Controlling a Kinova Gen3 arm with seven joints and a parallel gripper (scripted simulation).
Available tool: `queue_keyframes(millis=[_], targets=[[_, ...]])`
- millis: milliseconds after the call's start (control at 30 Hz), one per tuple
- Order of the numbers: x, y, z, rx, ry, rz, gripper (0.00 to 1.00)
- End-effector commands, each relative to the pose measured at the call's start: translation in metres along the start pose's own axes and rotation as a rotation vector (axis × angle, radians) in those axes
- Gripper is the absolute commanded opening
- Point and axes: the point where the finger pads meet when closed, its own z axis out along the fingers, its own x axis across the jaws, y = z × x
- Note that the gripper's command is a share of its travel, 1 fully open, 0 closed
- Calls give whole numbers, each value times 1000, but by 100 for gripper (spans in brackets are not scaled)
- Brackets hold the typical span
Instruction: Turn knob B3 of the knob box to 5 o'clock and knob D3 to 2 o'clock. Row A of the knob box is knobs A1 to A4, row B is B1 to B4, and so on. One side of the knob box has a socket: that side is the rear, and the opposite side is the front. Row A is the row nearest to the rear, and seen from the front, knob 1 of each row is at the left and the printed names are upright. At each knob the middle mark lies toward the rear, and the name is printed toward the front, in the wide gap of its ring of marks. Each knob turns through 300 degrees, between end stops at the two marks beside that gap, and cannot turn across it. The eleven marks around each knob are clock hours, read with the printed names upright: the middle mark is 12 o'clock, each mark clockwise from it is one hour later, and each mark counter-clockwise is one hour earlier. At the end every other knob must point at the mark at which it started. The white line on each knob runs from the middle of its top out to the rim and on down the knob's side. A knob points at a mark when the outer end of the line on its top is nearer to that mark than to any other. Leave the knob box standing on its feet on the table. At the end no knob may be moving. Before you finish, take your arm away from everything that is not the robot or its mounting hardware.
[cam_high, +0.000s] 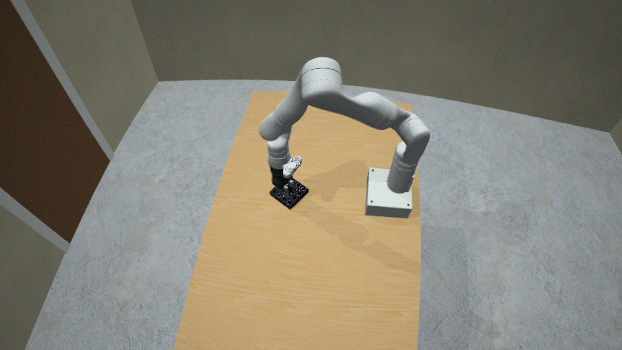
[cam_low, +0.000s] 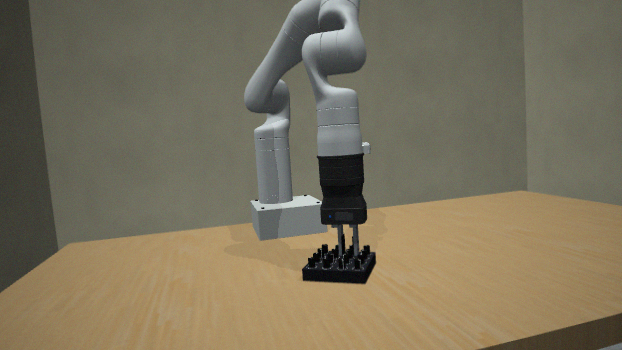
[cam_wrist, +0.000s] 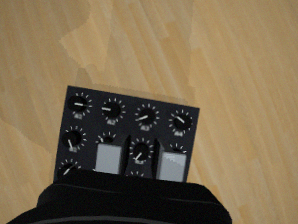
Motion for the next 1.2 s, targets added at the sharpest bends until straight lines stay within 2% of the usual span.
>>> queue_keyframes(millis=[0,267,300,1167], targets=[[0,0,-1,-1,1,0,46],[0,0,-1,-1,1,0,46],[0,0,-1,-1,1,0,30],[0,0,-1,-1,1,0,30]])
